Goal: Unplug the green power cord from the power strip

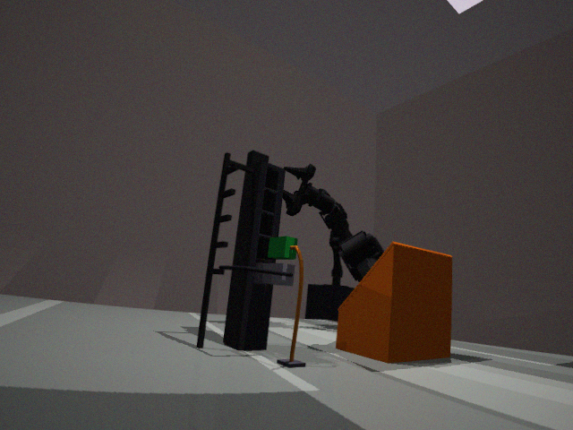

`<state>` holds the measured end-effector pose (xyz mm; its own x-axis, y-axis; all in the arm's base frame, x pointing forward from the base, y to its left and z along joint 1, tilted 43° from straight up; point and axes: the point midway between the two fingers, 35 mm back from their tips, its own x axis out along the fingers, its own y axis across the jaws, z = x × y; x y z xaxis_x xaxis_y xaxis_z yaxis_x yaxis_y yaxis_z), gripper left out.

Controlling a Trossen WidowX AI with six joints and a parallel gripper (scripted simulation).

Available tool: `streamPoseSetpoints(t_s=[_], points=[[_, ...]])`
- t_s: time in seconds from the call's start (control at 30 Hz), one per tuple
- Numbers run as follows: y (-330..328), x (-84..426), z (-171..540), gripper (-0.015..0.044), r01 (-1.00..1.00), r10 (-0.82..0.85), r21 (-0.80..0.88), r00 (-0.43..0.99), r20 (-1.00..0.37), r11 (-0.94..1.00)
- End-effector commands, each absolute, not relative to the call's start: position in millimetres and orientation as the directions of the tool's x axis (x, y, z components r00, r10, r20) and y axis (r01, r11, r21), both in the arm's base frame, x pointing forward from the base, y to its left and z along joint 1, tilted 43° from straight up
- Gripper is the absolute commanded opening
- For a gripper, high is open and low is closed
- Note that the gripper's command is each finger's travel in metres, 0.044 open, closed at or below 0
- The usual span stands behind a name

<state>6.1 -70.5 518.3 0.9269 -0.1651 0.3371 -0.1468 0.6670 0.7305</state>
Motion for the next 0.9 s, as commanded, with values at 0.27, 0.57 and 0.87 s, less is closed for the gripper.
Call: streamPoseSetpoints(t_s=[0.27, 0.57, 0.87], points=[[-35, 107, 497, 0.0164, 0.073, -0.125, 0.514, 0.99, 0.068, 0.855], [18, 225, 425, 0.016, 0.114, -0.102, 0.025, 0.949, -0.298, 0.993], [64, 303, 311, 0.016, -0.167, -0.152, -0.412, 0.756, -0.636, 0.896]])
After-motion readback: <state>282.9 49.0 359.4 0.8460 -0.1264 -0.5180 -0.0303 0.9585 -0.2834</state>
